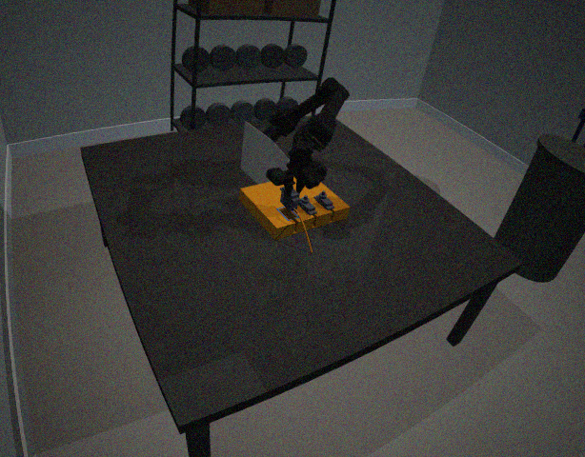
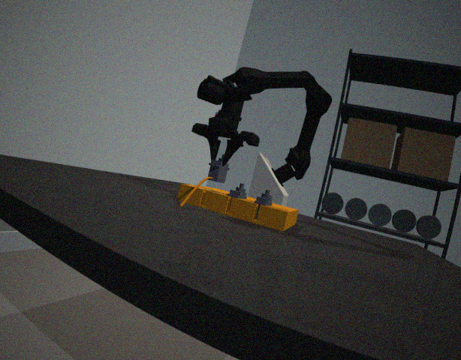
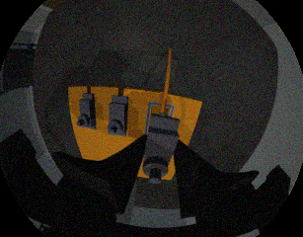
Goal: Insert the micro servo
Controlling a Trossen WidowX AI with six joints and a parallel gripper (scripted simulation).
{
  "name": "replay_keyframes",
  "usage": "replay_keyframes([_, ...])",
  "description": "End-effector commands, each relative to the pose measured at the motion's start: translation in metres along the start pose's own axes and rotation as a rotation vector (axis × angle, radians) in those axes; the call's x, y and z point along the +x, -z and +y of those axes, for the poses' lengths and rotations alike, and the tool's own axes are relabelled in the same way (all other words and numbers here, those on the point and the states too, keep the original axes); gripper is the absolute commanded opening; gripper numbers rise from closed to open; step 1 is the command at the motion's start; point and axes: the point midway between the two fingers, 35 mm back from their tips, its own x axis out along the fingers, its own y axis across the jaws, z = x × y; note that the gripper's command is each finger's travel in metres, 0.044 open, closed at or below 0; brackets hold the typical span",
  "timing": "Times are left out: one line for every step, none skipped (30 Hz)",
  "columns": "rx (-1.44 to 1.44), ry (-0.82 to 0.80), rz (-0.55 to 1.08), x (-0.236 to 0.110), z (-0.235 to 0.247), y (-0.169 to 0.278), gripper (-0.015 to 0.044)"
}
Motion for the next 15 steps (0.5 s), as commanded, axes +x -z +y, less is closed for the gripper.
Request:
replay_keyframes([-0.012, -0.005, -0.003, 0.000, -0.001, -0.003, 0.0000])
replay_keyframes([-0.012, -0.005, -0.003, 0.001, -0.001, -0.003, 0.0000])
replay_keyframes([-0.012, -0.005, -0.003, 0.002, -0.001, -0.003, 0.0000])
replay_keyframes([-0.012, -0.006, -0.003, 0.003, -0.001, -0.003, 0.0000])
replay_keyframes([-0.012, -0.006, -0.003, 0.004, -0.001, -0.003, 0.0000])
replay_keyframes([-0.012, -0.006, -0.003, 0.006, -0.001, -0.003, 0.0000])
replay_keyframes([-0.012, -0.006, -0.003, 0.007, -0.001, -0.003, 0.0000])
replay_keyframes([-0.012, -0.006, -0.003, 0.009, -0.001, -0.004, 0.0000])
replay_keyframes([-0.012, -0.006, -0.003, 0.011, -0.001, -0.004, 0.0000])
replay_keyframes([-0.012, -0.006, -0.003, 0.012, -0.001, -0.004, 0.0000])
replay_keyframes([-0.012, -0.006, -0.003, 0.014, -0.001, -0.004, 0.0000])
replay_keyframes([-0.012, -0.006, -0.003, 0.016, -0.001, -0.004, 0.0000])
replay_keyframes([-0.013, -0.006, -0.003, 0.017, -0.001, -0.004, 0.0000])
replay_keyframes([-0.013, -0.006, -0.003, 0.018, -0.001, -0.004, 0.0000])
replay_keyframes([-0.013, -0.006, -0.003, 0.019, -0.001, -0.004, 0.0000])
